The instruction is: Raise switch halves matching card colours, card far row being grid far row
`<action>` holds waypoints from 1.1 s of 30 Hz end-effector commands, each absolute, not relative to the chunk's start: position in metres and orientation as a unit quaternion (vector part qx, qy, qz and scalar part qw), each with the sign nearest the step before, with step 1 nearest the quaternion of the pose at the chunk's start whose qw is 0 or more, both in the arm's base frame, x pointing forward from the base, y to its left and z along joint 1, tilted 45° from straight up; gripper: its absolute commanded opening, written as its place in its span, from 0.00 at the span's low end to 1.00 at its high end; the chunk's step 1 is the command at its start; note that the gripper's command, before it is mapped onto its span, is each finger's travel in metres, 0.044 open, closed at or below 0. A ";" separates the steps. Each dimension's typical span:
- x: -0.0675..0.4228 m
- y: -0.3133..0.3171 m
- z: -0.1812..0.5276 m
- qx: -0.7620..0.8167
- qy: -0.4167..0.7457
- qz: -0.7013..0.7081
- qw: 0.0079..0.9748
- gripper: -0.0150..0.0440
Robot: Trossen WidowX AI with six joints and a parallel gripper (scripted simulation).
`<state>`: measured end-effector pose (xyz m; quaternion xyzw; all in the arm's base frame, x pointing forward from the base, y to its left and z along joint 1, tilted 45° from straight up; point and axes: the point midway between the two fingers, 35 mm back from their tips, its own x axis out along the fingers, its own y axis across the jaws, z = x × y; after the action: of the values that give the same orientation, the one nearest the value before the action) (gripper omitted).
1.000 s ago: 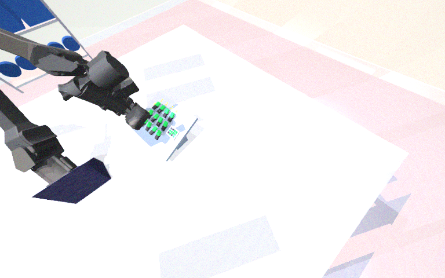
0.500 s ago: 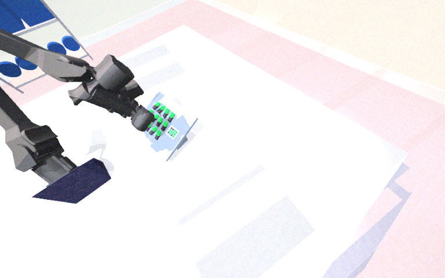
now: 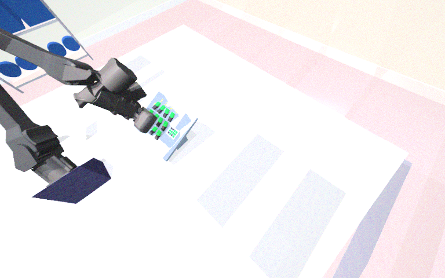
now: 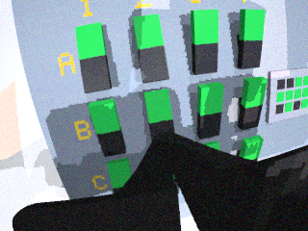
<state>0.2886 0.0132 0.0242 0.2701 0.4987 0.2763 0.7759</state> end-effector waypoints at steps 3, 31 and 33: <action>0.289 0.013 0.023 0.271 0.499 0.275 0.775 0.25; 0.289 0.015 0.022 0.271 0.499 0.275 0.775 0.25; 0.289 0.015 0.022 0.271 0.499 0.275 0.775 0.25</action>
<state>0.2894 0.0151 0.0226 0.2706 0.4985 0.2764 0.7758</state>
